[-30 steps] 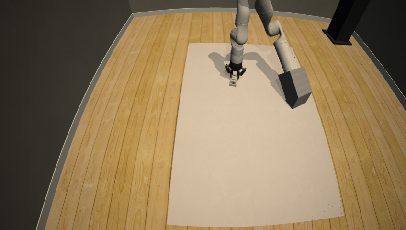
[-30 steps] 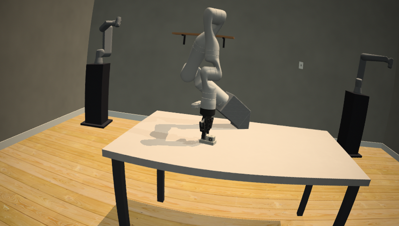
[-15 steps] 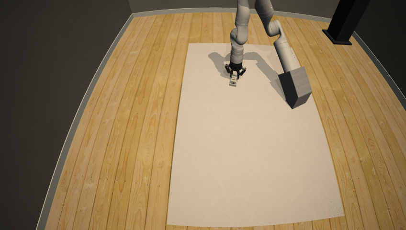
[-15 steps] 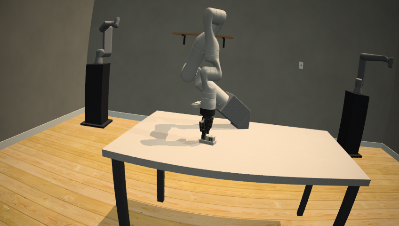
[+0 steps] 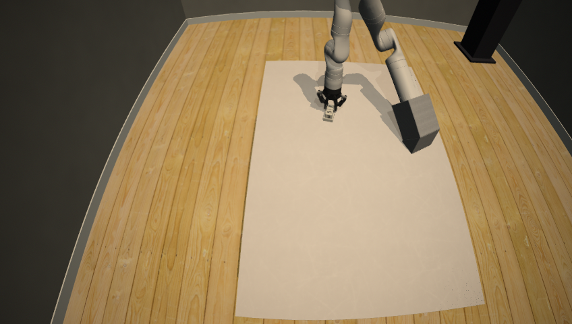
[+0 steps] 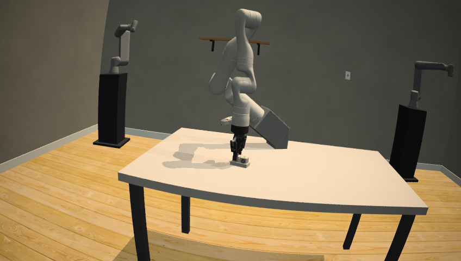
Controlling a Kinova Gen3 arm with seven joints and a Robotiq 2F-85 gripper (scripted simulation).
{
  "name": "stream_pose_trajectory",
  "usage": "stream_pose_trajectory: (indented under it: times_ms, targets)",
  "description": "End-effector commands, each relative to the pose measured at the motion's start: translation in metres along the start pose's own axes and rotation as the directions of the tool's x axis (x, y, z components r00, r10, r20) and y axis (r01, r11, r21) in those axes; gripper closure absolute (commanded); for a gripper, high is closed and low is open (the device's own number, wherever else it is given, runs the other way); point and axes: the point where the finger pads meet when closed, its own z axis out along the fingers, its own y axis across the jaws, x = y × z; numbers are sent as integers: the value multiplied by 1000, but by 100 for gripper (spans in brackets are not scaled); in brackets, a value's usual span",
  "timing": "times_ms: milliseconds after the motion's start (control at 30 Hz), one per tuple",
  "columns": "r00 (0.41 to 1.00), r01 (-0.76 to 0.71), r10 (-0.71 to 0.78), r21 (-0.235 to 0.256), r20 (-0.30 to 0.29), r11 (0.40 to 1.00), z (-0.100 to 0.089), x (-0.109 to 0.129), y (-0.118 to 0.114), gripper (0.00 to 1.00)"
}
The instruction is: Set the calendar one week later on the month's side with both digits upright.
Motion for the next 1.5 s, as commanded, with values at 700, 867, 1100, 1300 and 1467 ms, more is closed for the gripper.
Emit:
stream_pose_trajectory:
  times_ms: [700, 867, 1100, 1300, 1467]
  targets:
    - [1000, 0, 0, 1, 1, 1000, 0, 0, 0, 72]
    - [1000, 0, 0, 1, 1, 1000, 0, 0, 0, 68]
    - [1000, 0, 0, 1, 1, 1000, 0, 0, 0, 56]
    - [1000, 0, 0, 1, 1, 1000, 0, 0, 0, 52]
    - [1000, 0, 0, 1, 1, 1000, 0, 0, 0, 52]
